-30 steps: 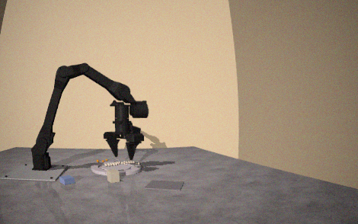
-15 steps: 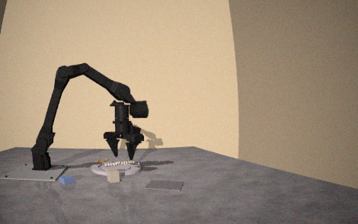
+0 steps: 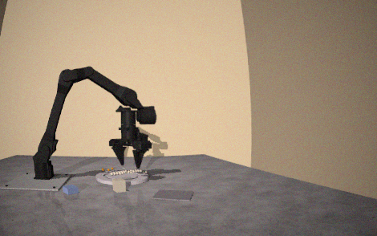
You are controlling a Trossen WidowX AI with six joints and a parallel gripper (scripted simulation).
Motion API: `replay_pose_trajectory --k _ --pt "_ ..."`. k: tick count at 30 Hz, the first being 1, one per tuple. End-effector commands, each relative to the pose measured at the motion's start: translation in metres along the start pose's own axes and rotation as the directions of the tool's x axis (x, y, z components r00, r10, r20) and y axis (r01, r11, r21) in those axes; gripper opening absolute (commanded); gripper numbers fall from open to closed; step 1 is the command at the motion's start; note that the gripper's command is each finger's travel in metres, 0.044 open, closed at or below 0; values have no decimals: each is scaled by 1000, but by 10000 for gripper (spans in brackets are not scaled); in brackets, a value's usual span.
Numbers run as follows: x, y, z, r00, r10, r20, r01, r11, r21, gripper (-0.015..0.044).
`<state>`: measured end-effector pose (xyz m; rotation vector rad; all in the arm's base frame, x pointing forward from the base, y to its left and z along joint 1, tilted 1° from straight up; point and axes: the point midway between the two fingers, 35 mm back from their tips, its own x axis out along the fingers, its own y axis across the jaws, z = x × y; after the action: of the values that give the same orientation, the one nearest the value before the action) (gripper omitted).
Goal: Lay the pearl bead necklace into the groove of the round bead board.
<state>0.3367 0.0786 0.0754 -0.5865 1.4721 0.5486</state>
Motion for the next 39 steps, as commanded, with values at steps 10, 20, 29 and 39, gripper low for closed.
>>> replay_pose_trajectory --k 10,20,29,39 --pt "0 0 0 1000 0 -1 0 1000 -2 440" --pt "0 0 0 1000 0 -1 0 1000 -2 440" --pt "-8 12 -31 1000 1 -4 -2 978 -208 282" --pt "-12 28 -69 1000 2 -8 -6 894 -447 120"
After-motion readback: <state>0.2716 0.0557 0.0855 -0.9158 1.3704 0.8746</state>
